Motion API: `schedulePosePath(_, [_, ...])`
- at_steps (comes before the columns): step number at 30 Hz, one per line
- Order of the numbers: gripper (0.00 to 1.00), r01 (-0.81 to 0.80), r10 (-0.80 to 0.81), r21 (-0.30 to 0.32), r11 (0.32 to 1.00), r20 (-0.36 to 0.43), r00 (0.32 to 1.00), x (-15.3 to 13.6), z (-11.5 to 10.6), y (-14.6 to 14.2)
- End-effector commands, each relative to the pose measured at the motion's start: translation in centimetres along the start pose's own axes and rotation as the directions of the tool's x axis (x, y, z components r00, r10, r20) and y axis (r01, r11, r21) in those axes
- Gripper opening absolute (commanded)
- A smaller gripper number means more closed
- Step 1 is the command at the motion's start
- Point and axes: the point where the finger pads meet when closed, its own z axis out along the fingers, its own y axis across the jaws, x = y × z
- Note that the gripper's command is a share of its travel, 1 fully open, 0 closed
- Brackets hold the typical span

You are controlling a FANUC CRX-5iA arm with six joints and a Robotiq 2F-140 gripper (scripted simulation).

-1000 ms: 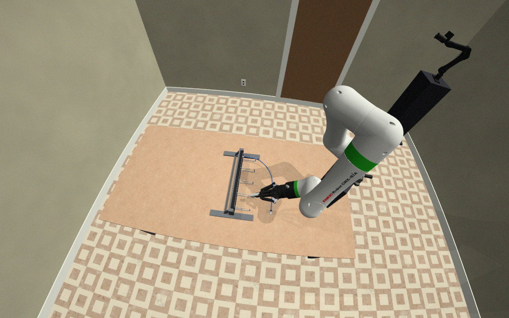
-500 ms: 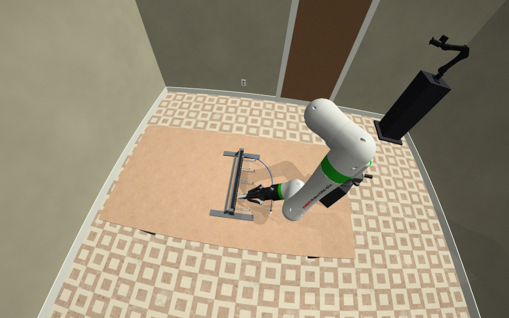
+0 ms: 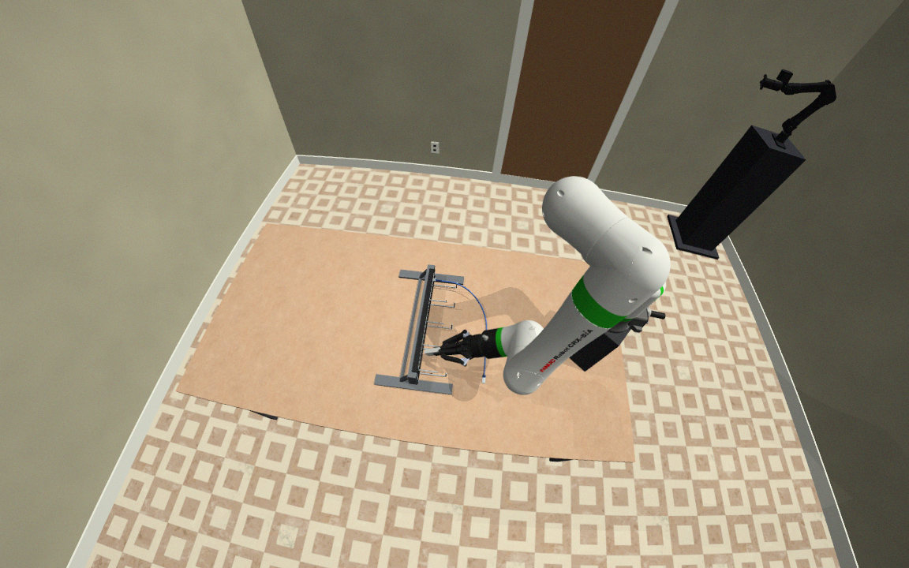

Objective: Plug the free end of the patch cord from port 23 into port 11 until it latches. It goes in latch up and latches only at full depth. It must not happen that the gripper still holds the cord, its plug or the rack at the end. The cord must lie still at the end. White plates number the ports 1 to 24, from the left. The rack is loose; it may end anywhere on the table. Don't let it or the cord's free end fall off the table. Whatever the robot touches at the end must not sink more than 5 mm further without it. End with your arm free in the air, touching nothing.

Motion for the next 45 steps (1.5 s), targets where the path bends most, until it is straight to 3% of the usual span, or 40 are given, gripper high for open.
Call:
schedulePosePath(1, [0.00,0.000,0.000,0.000,1.000,0.000,1.000,0.0,0.0,0.0])
schedulePosePath(34, [0.00,0.000,0.000,0.000,1.000,0.000,1.000,0.0,-0.1,0.0])
schedulePosePath(39, [0.00,0.000,0.000,0.000,1.000,0.000,1.000,0.0,-2.0,0.0])
schedulePosePath(45, [0.00,0.000,0.000,0.000,1.000,0.000,1.000,0.0,-6.8,0.0])
